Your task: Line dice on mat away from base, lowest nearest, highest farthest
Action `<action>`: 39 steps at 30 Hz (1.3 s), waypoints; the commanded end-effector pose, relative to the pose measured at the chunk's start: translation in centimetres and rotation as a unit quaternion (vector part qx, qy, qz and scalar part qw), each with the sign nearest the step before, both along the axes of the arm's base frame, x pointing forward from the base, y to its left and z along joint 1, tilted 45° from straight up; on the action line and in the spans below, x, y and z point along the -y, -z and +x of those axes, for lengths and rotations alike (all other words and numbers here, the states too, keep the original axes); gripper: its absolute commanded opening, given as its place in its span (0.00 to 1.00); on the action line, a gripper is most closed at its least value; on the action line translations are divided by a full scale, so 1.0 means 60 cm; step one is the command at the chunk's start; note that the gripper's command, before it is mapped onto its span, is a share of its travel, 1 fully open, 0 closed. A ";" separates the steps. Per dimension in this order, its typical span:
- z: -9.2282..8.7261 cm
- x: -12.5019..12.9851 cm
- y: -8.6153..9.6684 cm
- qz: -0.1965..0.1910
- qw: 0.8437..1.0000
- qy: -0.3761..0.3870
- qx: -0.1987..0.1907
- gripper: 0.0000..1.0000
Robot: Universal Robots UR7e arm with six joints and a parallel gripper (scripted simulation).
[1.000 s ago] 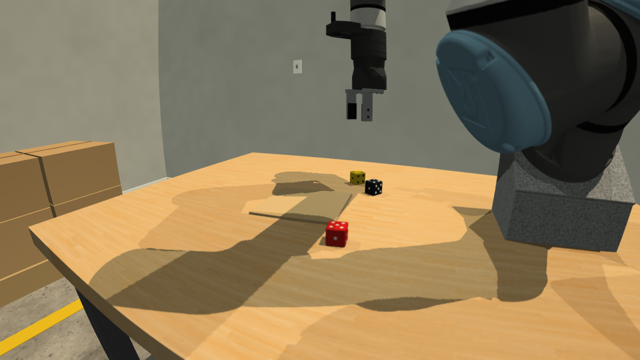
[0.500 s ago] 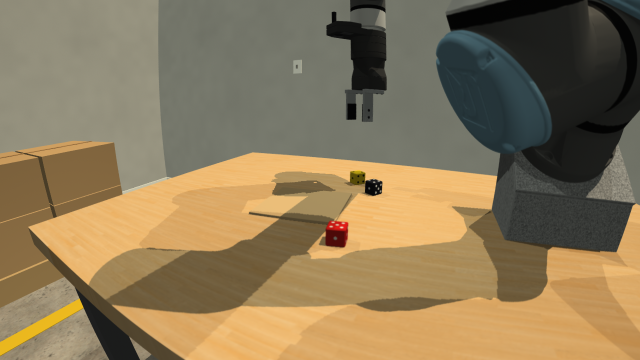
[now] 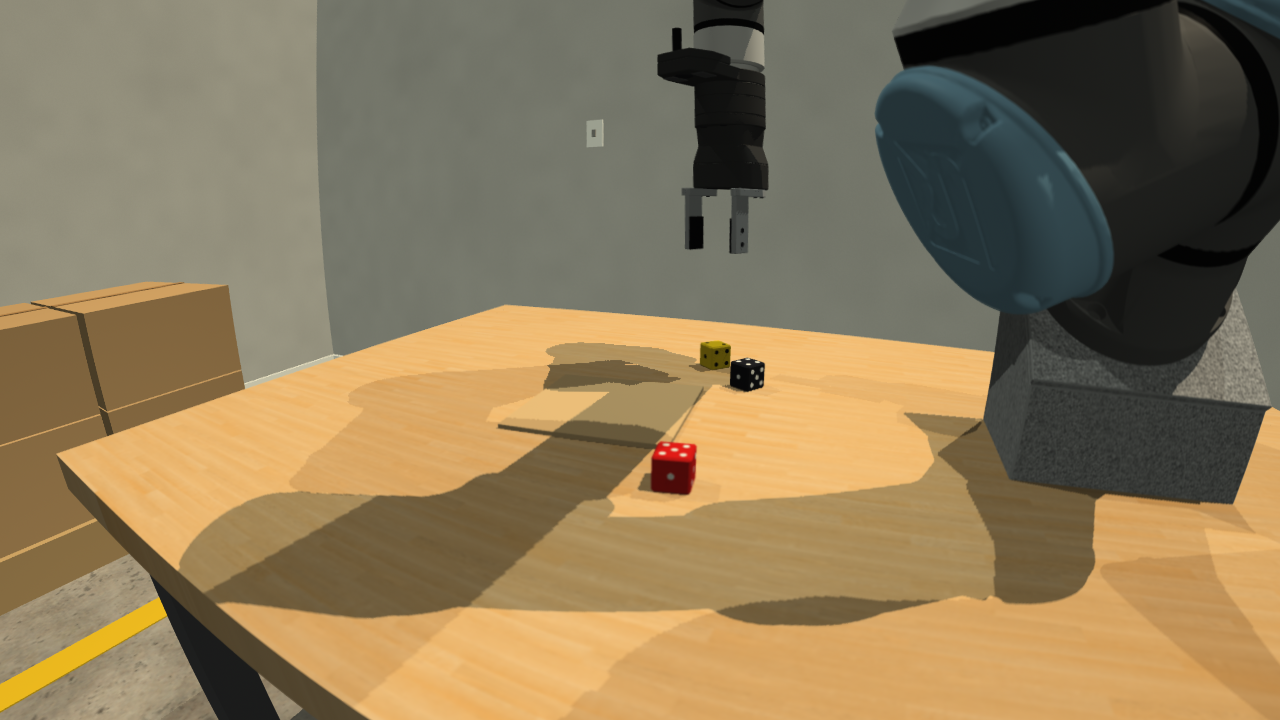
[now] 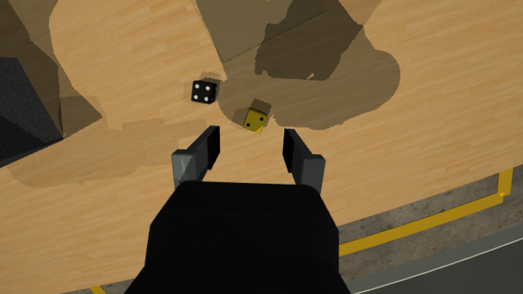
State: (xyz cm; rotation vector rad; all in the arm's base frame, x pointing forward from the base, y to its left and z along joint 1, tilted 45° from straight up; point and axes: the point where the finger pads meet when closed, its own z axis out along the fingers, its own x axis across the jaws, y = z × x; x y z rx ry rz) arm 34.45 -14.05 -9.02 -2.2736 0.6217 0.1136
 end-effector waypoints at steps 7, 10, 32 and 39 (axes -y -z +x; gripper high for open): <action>0.004 -0.011 0.010 -0.018 0.988 -0.110 0.109 1.00; 0.004 -0.014 0.012 -0.022 0.981 -0.137 0.137 1.00; 0.005 -0.030 0.032 -0.046 0.909 -0.294 0.292 1.00; 0.006 -0.036 0.043 -0.055 0.862 -0.358 0.355 1.00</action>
